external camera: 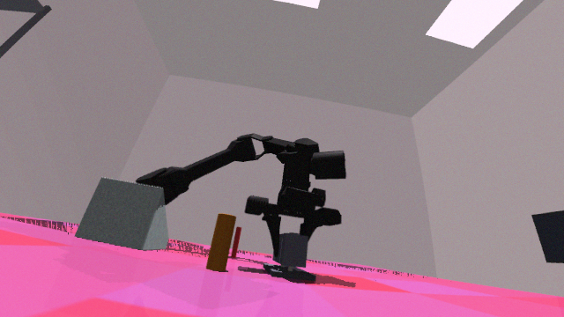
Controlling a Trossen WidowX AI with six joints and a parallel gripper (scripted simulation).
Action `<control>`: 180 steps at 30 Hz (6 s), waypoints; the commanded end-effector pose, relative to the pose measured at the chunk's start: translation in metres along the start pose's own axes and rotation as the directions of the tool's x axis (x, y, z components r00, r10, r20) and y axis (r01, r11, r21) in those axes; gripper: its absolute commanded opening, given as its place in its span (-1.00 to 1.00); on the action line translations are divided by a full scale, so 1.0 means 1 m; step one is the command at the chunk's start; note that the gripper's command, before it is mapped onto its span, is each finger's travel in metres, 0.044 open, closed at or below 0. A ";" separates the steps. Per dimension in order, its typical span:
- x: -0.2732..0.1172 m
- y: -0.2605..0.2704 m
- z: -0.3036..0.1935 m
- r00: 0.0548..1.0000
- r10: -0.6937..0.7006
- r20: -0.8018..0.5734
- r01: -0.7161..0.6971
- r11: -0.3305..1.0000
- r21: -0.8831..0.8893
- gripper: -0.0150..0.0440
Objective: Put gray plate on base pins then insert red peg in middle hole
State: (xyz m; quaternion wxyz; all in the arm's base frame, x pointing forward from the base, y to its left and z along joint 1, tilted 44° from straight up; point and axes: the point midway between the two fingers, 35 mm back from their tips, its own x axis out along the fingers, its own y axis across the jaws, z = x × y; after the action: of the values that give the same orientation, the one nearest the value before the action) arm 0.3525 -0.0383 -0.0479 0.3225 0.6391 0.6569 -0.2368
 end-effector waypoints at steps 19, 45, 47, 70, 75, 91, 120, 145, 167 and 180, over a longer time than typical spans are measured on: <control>0.000 0.000 0.000 1.000 0.000 0.000 0.000 1.000 0.000 0.58; -0.118 0.004 0.005 1.000 -0.003 0.000 0.003 1.000 0.006 1.00; -0.120 0.002 -0.004 1.000 -0.004 0.000 0.004 1.000 -0.008 1.00; -0.113 -0.099 -0.196 1.000 -0.008 -0.008 0.005 0.931 -0.364 1.00; -0.086 -0.100 -0.197 1.000 -0.008 -0.010 0.004 0.931 -0.365 1.00; -0.059 -0.098 -0.198 1.000 -0.007 -0.008 0.004 0.931 -0.365 1.00; -0.016 -0.099 -0.200 1.000 -0.006 -0.012 0.001 0.931 -0.366 0.91; -0.016 -0.099 -0.200 1.000 -0.006 -0.012 0.001 0.931 -0.366 -0.49; -0.064 -0.092 -0.196 1.000 -0.007 0.001 0.007 0.931 -0.364 -0.49; -0.086 -0.086 -0.190 1.000 -0.005 -0.002 0.004 0.933 -0.361 -0.49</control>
State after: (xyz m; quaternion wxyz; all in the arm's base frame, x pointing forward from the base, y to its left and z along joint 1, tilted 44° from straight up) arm 0.2382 0.0363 0.1374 0.4337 0.5678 0.6908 -0.1109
